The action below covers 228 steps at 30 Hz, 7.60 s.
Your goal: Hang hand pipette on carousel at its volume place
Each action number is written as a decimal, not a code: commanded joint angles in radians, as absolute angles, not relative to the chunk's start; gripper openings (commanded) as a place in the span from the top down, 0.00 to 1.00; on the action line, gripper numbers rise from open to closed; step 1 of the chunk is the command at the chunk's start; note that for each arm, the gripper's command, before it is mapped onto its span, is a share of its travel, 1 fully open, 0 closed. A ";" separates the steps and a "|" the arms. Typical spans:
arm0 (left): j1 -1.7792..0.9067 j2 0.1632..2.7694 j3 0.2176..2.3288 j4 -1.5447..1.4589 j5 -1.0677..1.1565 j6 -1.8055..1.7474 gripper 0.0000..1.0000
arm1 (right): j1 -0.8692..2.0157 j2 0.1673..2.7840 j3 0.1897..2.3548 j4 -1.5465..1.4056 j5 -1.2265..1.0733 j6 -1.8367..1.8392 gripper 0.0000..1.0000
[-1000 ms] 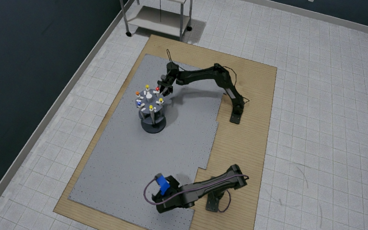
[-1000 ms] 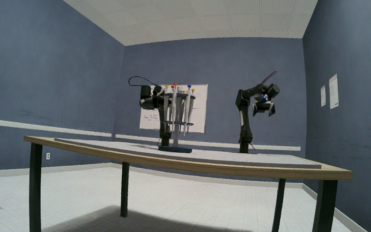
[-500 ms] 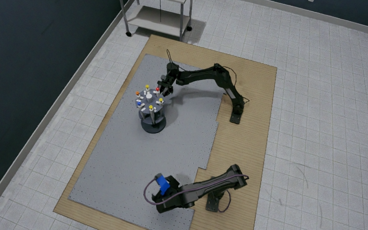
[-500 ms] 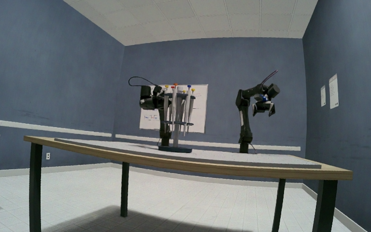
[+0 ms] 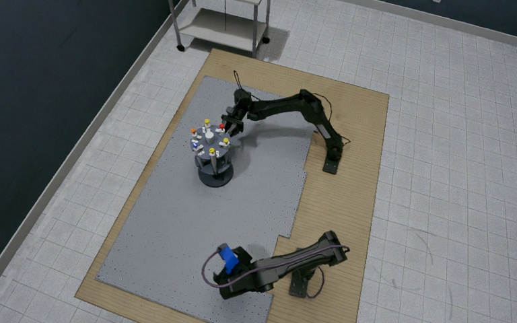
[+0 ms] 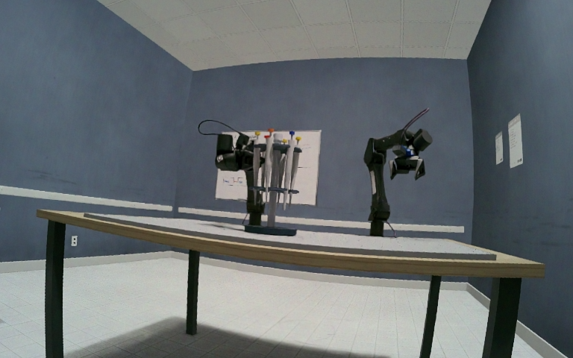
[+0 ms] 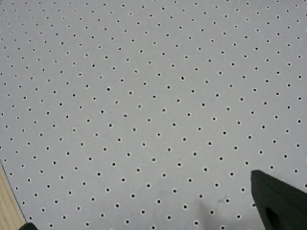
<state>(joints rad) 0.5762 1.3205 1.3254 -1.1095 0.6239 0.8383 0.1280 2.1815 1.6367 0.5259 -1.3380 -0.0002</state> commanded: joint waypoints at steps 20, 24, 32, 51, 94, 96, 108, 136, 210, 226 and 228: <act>0.582 1.316 1.340 -1.097 0.644 0.847 0.00 | 0.125 2.179 1.662 0.562 -1.356 -0.004 0.88; 0.582 1.316 1.340 -1.097 0.644 0.847 0.00 | 0.125 2.179 1.662 0.562 -1.356 -0.004 0.88; 0.582 1.316 1.340 -1.097 0.644 0.847 0.00 | 0.125 2.179 1.662 0.562 -1.356 -0.004 0.88; 0.582 1.316 1.340 -1.097 0.644 0.847 0.00 | 0.125 2.179 1.662 0.562 -1.356 -0.004 0.88; 0.582 1.316 1.340 -1.097 0.644 0.847 0.00 | 0.155 2.053 1.456 0.601 -1.153 -0.012 0.50; 0.582 1.316 1.340 -1.097 0.644 0.847 0.00 | 0.163 2.029 1.419 0.622 -1.104 -0.005 0.50; 0.582 1.316 1.340 -1.097 0.644 0.847 0.00 | 0.195 1.954 1.301 0.672 -0.924 -0.002 0.50; 0.582 1.316 1.340 -1.097 0.644 0.847 0.00 | 0.290 1.852 1.168 0.716 -0.500 0.001 0.50; 0.582 1.316 1.340 -1.097 0.644 0.847 0.00 | 0.393 1.820 1.112 0.732 -0.191 0.001 0.88; 0.582 1.316 1.340 -1.097 0.644 0.847 0.00 | 0.393 1.820 1.112 0.732 -0.191 0.001 0.88; 0.582 1.316 1.340 -1.097 0.644 0.847 0.00 | 0.393 1.820 1.112 0.732 -0.191 0.001 0.88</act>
<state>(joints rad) 0.5762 1.3205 1.3254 -1.1095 0.6239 0.8383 0.3931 1.8149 1.0767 0.7296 -0.1822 -0.0006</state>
